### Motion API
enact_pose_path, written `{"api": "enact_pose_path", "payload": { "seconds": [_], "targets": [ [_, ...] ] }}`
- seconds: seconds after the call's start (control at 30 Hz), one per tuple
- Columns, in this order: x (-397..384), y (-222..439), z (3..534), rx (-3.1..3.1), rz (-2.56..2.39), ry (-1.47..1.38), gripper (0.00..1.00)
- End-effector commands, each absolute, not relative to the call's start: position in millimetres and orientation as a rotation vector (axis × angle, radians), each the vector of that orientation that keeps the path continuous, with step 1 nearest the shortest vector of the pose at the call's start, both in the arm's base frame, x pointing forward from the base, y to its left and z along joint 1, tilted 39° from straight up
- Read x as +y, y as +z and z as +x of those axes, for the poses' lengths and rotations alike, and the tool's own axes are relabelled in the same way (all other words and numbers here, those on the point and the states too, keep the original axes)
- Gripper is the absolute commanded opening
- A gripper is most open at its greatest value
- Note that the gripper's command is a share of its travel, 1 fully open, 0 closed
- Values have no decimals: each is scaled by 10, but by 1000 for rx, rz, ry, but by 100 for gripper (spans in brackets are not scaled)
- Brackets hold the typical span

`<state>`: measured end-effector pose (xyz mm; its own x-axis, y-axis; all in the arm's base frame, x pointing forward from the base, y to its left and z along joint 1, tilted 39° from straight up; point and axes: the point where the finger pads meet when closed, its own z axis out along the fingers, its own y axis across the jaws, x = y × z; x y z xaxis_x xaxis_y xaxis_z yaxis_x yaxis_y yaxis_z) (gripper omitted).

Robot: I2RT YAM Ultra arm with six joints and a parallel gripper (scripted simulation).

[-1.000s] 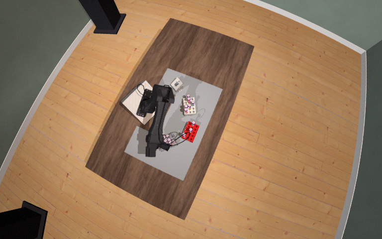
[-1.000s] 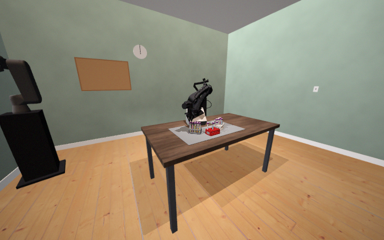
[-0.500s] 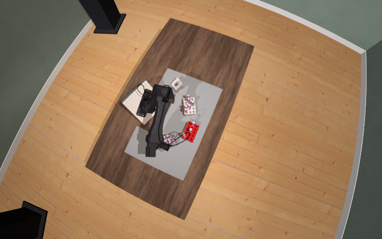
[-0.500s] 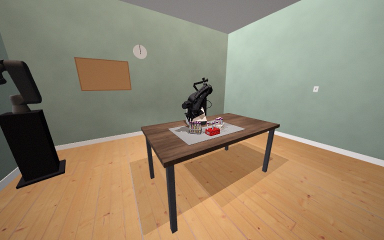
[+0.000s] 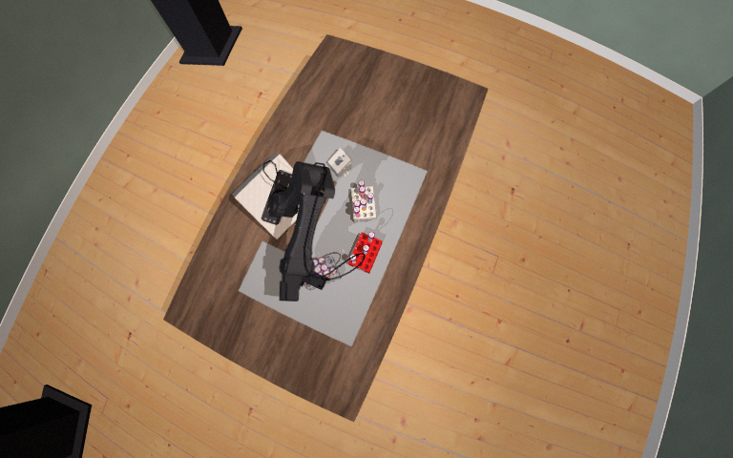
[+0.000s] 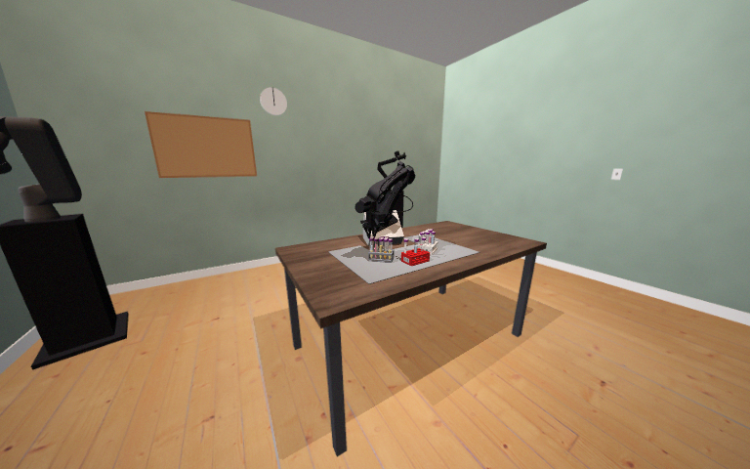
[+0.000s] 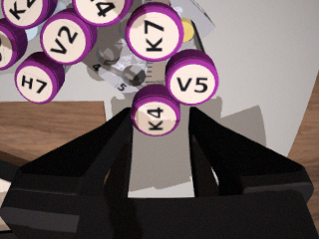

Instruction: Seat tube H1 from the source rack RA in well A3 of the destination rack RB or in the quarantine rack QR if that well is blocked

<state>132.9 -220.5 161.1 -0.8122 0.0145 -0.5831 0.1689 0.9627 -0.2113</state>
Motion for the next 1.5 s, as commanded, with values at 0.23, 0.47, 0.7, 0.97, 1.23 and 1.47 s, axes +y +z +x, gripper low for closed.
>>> {"api": "enact_pose_path", "payload": {
  "seconds": [0.23, 0.47, 0.7, 0.97, 1.23, 1.47],
  "targets": [
    [-2175, 1918, 1217, 2478, 121, -391, 30],
    [-2079, 2031, 1139, 2479, 121, -391, 30],
    [-2021, 2146, 1047, 2481, 121, -392, 30],
    [-1939, 2296, 946, 2483, 121, -392, 30],
    [-1967, 2284, 942, 2485, 125, -381, 30],
    [-1746, 2161, 1045, 2487, 260, -288, 30]
  ]
}}
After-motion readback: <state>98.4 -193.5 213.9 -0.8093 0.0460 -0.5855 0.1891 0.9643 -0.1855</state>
